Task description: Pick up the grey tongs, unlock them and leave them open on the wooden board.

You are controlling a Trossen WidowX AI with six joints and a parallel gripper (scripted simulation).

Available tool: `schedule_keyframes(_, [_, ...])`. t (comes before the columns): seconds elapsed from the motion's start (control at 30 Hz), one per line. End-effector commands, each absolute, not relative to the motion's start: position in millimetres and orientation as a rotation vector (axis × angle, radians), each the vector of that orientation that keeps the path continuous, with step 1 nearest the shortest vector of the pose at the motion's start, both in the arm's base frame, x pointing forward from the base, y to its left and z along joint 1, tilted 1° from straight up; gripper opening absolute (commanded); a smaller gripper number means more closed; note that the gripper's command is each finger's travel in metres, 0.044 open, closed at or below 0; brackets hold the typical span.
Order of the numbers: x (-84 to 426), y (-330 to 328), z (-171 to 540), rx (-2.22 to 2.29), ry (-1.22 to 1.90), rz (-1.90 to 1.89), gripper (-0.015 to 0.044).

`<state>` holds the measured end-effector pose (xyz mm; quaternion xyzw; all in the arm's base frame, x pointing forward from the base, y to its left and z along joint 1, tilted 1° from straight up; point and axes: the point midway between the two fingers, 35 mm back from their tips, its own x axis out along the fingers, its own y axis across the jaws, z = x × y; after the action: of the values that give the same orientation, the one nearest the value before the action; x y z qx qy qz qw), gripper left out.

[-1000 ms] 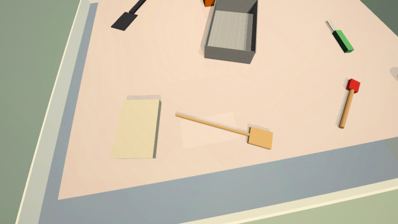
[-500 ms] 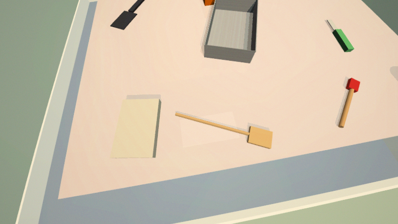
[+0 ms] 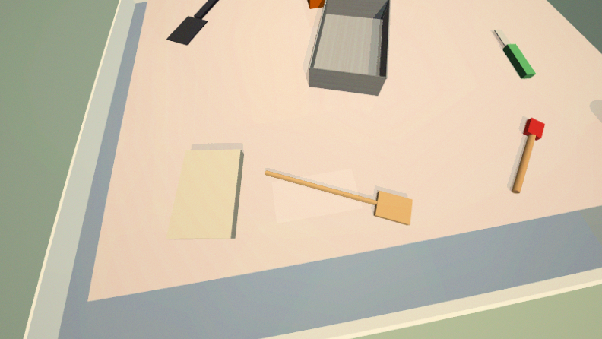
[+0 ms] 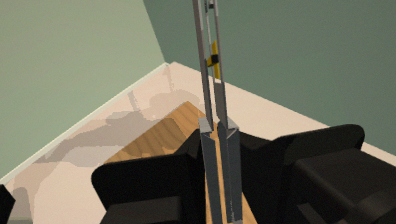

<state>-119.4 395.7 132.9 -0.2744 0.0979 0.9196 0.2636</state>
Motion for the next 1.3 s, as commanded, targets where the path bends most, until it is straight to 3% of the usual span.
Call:
schedule_keyframes(0.0, [-115.4, 387.7, 144.9, -0.629, 0.199, 2.531, -0.0150])
schedule_keyframes(1.27, [-107.5, 369.0, 158.8, -0.465, 0.076, 2.600, -0.0150])
